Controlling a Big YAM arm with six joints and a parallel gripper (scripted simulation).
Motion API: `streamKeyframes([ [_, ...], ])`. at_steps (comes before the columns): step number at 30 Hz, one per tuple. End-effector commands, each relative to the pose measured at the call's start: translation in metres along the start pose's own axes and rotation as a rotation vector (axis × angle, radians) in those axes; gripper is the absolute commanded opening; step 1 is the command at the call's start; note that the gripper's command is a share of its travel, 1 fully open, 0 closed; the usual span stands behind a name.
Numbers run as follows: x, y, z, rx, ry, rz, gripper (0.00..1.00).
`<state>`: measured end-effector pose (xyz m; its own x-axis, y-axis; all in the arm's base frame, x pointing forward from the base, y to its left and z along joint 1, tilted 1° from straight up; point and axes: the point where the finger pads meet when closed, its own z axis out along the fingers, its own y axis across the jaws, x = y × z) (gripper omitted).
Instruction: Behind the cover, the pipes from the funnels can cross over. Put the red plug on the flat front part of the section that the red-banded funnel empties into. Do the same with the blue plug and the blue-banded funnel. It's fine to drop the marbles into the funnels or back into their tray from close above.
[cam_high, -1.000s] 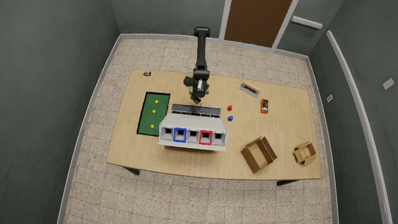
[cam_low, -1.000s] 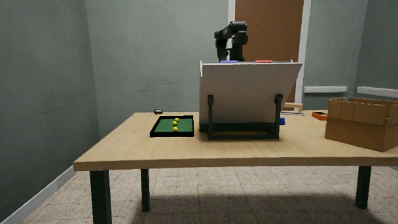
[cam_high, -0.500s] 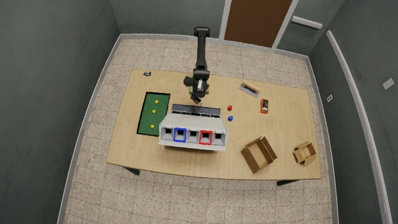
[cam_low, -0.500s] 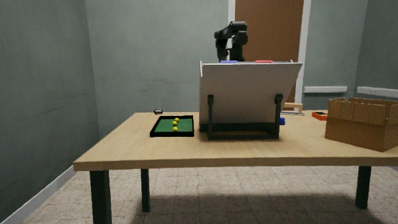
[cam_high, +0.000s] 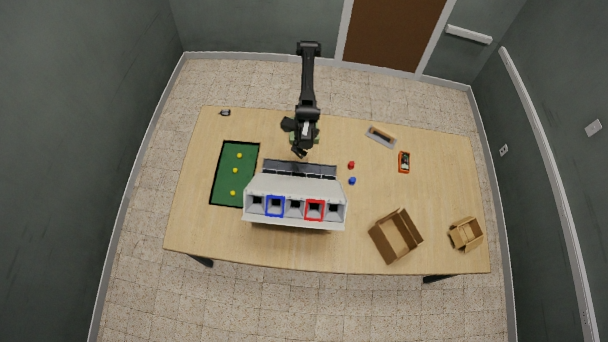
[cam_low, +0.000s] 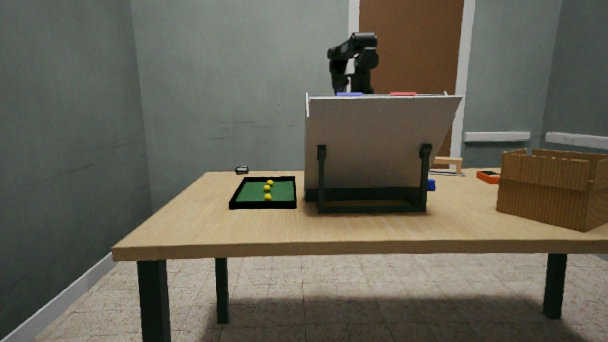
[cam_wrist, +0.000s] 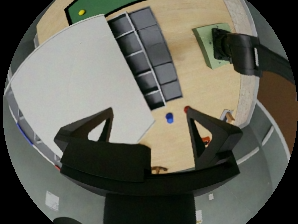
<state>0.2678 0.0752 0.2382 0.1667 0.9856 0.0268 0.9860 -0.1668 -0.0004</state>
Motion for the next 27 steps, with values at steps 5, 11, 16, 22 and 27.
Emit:
streamKeyframes([
  [5,0.004,0.007,-0.013,-0.031,0.014,-0.001,1.00],
  [11,0.000,0.002,-0.013,-0.028,0.009,-0.057,1.00],
  [16,-0.008,-0.006,-0.006,-0.005,-0.004,-0.240,1.00],
  [22,-0.009,-0.008,-0.007,0.000,-0.006,-0.361,1.00],
  [27,-0.013,-0.012,-0.009,-0.001,-0.009,-0.582,1.00],
])
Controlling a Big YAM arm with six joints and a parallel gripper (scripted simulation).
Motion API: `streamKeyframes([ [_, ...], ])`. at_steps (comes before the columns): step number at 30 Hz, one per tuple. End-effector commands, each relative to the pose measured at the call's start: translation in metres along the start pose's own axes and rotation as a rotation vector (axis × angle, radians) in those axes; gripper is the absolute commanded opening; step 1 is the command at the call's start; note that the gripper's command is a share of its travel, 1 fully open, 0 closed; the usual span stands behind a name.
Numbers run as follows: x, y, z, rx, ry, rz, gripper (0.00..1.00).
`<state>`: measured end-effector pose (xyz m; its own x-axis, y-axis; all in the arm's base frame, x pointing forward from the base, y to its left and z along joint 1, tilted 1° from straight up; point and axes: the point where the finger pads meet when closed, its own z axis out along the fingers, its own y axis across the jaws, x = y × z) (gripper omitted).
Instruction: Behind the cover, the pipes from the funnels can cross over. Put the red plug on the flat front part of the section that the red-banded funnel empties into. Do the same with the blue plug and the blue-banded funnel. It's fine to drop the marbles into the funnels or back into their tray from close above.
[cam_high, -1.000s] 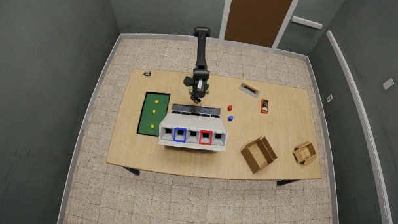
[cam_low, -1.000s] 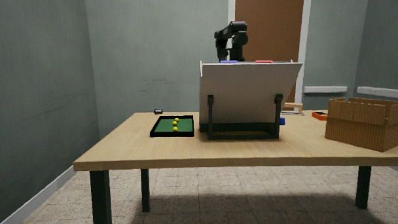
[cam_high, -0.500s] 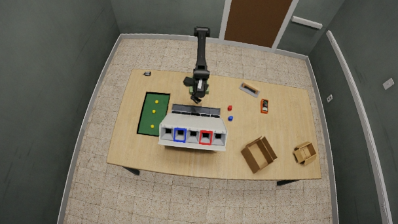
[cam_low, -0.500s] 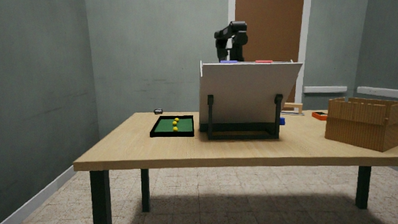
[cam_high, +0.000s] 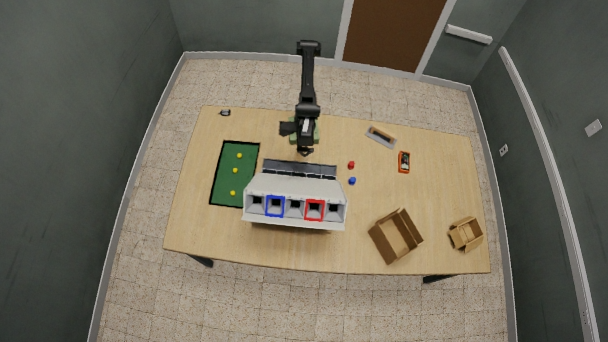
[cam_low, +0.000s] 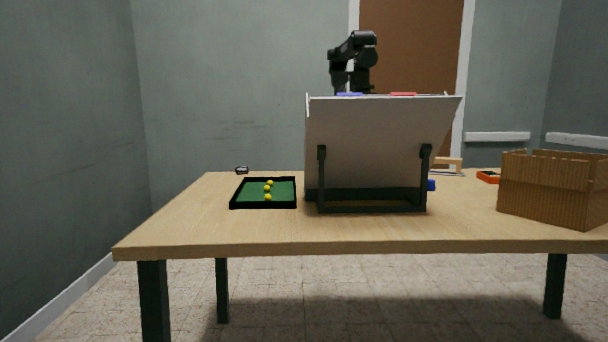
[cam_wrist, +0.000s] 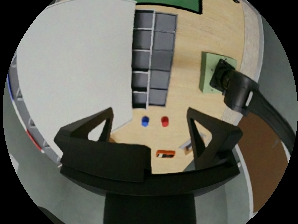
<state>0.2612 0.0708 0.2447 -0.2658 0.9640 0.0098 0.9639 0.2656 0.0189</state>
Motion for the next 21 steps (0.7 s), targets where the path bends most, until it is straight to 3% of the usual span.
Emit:
streamKeyframes([
  [1,-0.004,-0.009,-0.002,0.008,0.007,-0.146,1.00],
  [9,-0.006,-0.016,-0.005,0.012,0.000,-0.487,1.00],
  [12,-0.006,-0.016,-0.005,0.011,0.002,-0.487,1.00],
  [15,-0.007,-0.020,-0.006,0.015,-0.003,-0.664,1.00],
  [17,-0.007,-0.020,-0.006,0.016,0.001,-0.664,1.00],
  [21,-0.008,-0.024,-0.008,0.018,-0.003,-0.836,1.00],
])
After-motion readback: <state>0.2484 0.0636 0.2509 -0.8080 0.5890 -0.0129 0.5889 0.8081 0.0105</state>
